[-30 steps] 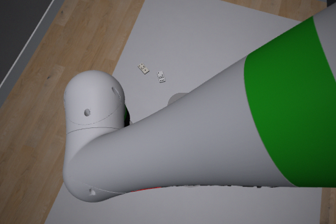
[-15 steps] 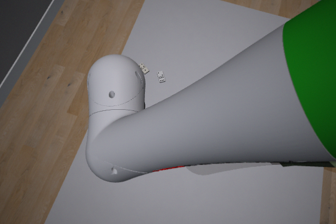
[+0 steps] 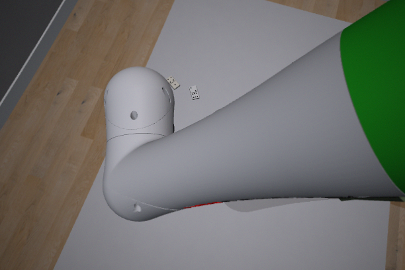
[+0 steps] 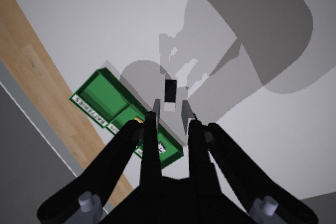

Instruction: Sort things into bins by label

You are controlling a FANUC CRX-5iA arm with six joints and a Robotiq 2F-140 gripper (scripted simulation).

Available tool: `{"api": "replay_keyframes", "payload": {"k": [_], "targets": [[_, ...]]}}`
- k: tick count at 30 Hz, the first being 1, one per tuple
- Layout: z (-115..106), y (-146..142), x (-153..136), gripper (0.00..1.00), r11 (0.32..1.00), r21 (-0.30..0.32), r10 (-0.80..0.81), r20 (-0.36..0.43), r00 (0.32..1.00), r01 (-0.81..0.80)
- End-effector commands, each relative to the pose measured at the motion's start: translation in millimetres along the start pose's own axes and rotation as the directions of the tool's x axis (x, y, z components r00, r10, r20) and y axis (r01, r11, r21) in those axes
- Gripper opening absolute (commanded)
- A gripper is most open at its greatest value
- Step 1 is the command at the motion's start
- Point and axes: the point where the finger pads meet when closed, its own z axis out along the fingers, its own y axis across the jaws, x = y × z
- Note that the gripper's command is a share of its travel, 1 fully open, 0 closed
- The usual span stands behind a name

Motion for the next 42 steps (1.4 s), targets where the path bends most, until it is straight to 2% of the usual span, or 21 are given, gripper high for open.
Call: {"api": "replay_keyframes", "payload": {"k": [1,11,23,25,28,42], "targets": [[-0.2,-0.2,-0.2,0.31,1.0,0.0,0.0,0.0,1.0,0.0],[-0.2,-0.2,-0.5,0.31,1.0,0.0,0.0,0.0,1.0,0.0],[47.8,-0.3,-0.7,0.31,1.0,0.0,0.0,0.0,1.0,0.0],[47.8,-0.3,-0.7,0.31,1.0,0.0,0.0,0.0,1.0,0.0],[59.8,-0.3,-0.7,0.31,1.0,0.0,0.0,0.0,1.0,0.0],[72.8,-0.3,-0.6,0.31,1.0,0.0,0.0,0.0,1.0,0.0]]}}
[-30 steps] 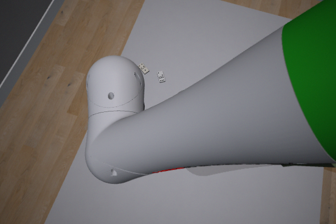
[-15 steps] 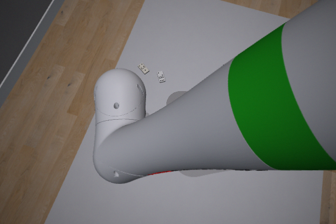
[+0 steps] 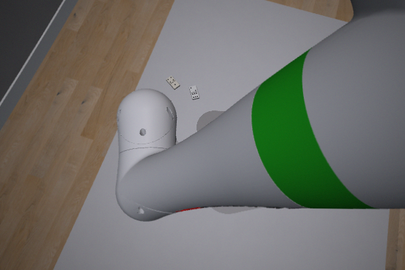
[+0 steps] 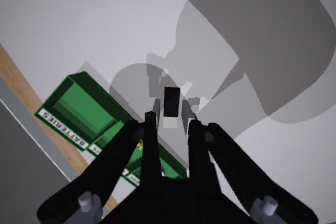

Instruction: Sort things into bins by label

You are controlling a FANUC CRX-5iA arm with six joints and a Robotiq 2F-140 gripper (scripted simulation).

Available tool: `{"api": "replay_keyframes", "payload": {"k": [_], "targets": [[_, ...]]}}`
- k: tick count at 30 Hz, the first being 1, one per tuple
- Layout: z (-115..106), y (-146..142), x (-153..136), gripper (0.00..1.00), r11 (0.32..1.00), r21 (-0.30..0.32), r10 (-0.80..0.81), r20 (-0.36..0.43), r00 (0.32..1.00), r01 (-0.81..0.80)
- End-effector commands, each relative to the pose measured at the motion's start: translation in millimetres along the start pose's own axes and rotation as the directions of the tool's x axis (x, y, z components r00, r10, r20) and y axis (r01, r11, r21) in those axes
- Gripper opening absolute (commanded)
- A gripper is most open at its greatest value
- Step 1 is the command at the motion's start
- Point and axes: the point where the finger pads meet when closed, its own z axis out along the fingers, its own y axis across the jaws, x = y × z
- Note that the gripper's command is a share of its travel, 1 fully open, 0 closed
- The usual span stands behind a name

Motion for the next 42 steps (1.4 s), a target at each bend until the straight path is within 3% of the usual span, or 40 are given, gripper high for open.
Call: {"api": "replay_keyframes", "payload": {"k": [1,9,10,42], "targets": [[0.3,-0.2,-0.1,0.31,1.0,0.0,0.0,0.0,1.0,0.0],[0.3,-0.2,0.0,0.31,1.0,0.0,0.0,0.0,1.0,0.0],[0.3,-0.2,0.0,0.2,1.0,0.0,0.0,0.0,1.0,0.0],[-3.0,-0.2,0.0,0.2,1.0,0.0,0.0,0.0,1.0,0.0]]}}
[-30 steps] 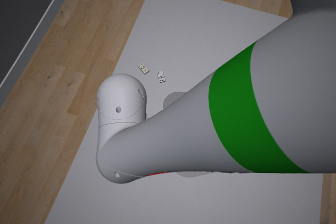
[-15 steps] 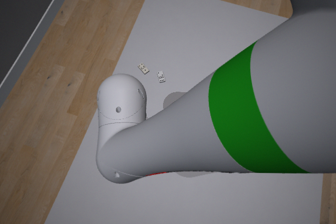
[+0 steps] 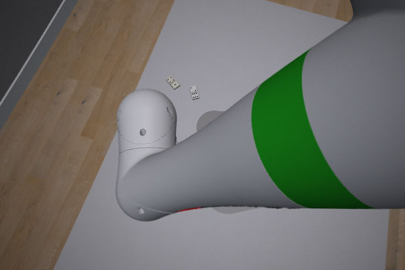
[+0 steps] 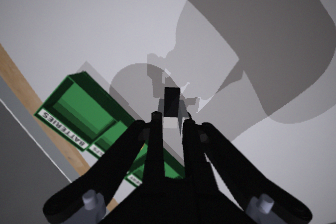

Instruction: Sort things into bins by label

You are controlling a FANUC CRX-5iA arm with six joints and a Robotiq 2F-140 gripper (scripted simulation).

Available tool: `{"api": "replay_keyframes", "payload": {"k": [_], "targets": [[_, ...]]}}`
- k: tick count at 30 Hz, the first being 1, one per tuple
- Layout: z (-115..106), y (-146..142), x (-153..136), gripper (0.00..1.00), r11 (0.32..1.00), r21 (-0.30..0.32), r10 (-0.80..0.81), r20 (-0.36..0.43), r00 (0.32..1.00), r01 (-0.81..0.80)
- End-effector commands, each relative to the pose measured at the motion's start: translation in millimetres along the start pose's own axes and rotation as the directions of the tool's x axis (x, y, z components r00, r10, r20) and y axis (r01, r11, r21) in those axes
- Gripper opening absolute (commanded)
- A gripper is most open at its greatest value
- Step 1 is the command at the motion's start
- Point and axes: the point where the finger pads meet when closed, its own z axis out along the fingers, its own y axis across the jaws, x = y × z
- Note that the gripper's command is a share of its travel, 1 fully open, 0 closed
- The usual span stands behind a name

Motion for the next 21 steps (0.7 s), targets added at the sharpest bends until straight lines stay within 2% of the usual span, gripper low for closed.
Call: {"api": "replay_keyframes", "payload": {"k": [1,19,21], "targets": [[-6.6,-0.2,0.0,0.2,1.0,0.0,0.0,0.0,1.0,0.0],[-59.9,-0.2,0.0,0.2,1.0,0.0,0.0,0.0,1.0,0.0],[-59.9,-0.2,0.0,0.2,1.0,0.0,0.0,0.0,1.0,0.0]]}}
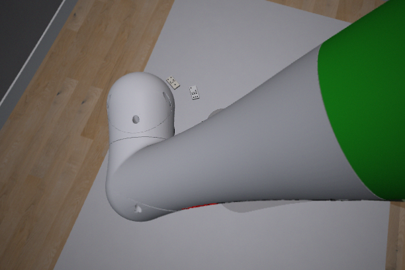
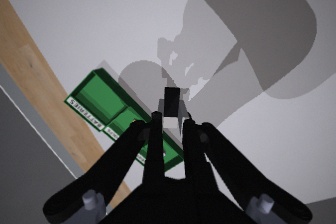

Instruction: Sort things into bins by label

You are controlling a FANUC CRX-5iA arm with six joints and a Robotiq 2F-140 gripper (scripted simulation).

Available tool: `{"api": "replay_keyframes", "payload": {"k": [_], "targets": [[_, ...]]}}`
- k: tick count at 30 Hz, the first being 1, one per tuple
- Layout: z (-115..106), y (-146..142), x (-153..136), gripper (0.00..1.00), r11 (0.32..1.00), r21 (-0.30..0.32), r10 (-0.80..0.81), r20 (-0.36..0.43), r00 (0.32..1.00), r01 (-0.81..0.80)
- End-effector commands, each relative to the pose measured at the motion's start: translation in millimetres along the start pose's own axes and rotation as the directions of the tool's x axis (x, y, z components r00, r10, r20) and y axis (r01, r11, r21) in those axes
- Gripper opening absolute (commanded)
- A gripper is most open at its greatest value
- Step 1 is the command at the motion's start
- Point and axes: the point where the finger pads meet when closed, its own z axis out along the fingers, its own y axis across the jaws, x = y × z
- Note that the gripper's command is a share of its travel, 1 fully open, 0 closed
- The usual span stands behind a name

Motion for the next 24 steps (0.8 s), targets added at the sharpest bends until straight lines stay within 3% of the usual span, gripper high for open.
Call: {"api": "replay_keyframes", "payload": {"k": [1,12,20,22,24], "targets": [[-1.9,-0.1,-0.1,0.2,1.0,0.0,0.0,0.0,1.0,0.0],[-1.5,-0.1,-0.1,0.2,1.0,0.0,0.0,0.0,1.0,0.0],[-1.5,-5.3,-47.8,0.2,1.0,0.0,0.0,0.0,1.0,0.0],[-1.5,-5.3,-47.8,0.2,1.0,0.0,0.0,0.0,1.0,0.0],[-1.5,-6.6,-59.8,0.2,0.995,0.0,-0.1,0.0,0.995,0.1]]}}
